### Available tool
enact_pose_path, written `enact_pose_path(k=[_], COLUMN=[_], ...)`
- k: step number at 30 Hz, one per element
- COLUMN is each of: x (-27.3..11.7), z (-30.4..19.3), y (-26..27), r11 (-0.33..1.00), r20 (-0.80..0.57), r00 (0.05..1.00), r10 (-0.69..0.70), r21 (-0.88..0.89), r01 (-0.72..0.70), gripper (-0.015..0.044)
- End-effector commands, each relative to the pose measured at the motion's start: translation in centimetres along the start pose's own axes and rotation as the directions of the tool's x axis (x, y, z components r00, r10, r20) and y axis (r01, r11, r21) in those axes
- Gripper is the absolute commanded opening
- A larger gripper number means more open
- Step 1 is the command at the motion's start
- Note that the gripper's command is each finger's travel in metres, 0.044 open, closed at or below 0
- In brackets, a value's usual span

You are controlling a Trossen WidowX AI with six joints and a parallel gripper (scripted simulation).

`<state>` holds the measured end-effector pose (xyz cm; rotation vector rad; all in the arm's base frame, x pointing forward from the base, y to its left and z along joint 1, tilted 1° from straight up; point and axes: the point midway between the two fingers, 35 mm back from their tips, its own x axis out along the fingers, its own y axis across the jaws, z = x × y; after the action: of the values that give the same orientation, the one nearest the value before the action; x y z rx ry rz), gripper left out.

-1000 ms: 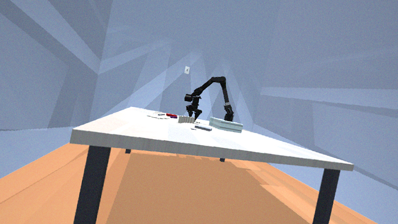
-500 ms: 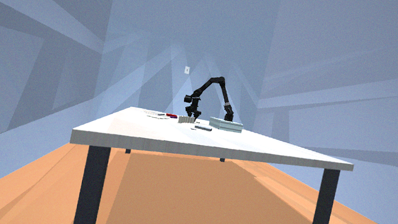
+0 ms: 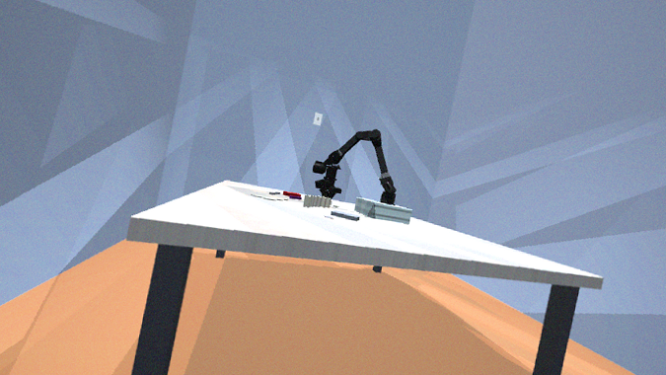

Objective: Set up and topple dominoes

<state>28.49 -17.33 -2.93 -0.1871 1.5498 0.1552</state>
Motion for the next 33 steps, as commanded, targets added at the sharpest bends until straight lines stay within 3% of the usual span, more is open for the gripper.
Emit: enact_pose_path(k=[1,11,24,33], x=[0.0,-0.2,-15.3,-15.8], z=[0.1,0.1,0.2,1.1], y=[0.0,0.0,0.3,-0.8], r11=[1.0,1.0,1.0,1.0], r20=[0.003,0.003,0.004,0.005], r00=[1.0,1.0,1.0,1.0], r10=[0.002,0.002,0.002,0.001], r21=[-0.004,-0.004,-0.004,-0.031], r01=[-0.002,-0.002,-0.002,-0.001], gripper=[0.0046,0.0028,0.0028,0.0028])
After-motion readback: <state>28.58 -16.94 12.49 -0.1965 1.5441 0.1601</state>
